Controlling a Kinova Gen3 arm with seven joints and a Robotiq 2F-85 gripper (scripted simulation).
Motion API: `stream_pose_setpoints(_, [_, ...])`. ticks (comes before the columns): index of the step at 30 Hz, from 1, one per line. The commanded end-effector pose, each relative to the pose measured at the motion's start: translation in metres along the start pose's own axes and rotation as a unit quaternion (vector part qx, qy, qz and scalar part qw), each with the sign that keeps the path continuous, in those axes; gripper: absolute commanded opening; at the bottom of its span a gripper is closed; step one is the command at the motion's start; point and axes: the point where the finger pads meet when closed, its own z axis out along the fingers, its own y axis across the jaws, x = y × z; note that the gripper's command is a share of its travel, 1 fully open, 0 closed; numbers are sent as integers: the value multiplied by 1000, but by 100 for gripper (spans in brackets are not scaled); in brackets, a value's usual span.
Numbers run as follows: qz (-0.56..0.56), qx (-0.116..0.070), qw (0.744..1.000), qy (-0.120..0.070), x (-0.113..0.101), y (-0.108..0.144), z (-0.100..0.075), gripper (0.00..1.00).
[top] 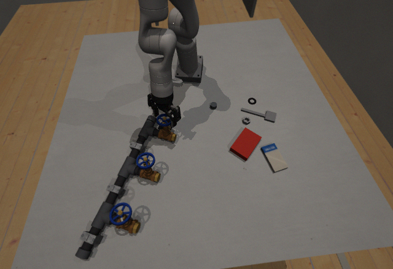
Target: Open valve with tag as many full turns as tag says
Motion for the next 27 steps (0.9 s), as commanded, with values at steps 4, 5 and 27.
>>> stream_pose_setpoints(4, [120, -2, 993, 1, 0, 0, 0, 100])
stream_pose_setpoints(5, [139, -2, 990, 1, 0, 0, 0, 100])
stream_pose_setpoints(27, [465, -1, 885, 1, 0, 0, 0, 100])
